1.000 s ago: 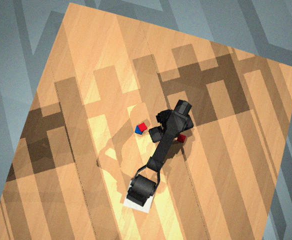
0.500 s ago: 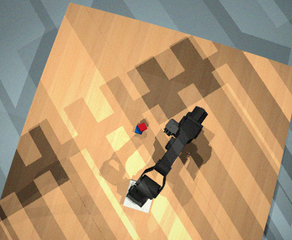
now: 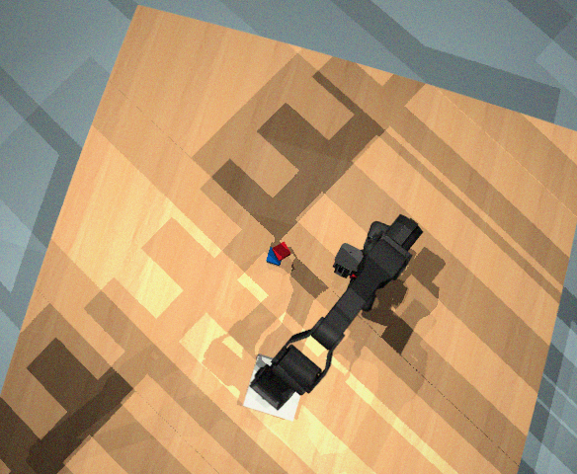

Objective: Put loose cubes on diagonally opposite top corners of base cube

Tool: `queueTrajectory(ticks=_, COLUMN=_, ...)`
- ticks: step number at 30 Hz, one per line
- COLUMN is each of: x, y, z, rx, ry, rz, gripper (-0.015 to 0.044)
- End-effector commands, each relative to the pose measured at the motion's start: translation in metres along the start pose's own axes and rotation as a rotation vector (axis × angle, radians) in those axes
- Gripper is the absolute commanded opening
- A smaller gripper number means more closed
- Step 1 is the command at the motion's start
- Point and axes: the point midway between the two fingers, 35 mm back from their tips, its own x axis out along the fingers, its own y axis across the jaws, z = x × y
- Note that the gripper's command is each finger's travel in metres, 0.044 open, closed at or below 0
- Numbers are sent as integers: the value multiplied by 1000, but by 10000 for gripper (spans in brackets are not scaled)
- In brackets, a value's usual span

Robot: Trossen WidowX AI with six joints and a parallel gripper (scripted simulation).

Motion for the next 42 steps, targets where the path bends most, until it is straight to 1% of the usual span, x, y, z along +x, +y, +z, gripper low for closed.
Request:
queueTrajectory(ticks=1, x=33, y=4, z=0, rx=-9, ry=-4, rz=23, gripper=265)
queueTrajectory(ticks=4, x=53, y=6, z=1, rx=-9, ry=-4, rz=23, gripper=265)
queueTrajectory(ticks=9, x=55, y=6, z=1, rx=-9, ry=-4, rz=23, gripper=265)
queueTrajectory(ticks=13, x=69, y=7, z=1, rx=-9, ry=-5, rz=23, gripper=265)
queueTrajectory(ticks=19, x=70, y=7, z=1, rx=-9, ry=-5, rz=23, gripper=265)
queueTrajectory(ticks=40, x=102, y=8, z=1, rx=-9, ry=-5, rz=23, gripper=265)
queueTrajectory(ticks=42, x=102, y=8, z=1, rx=-9, ry=-5, rz=23, gripper=212)
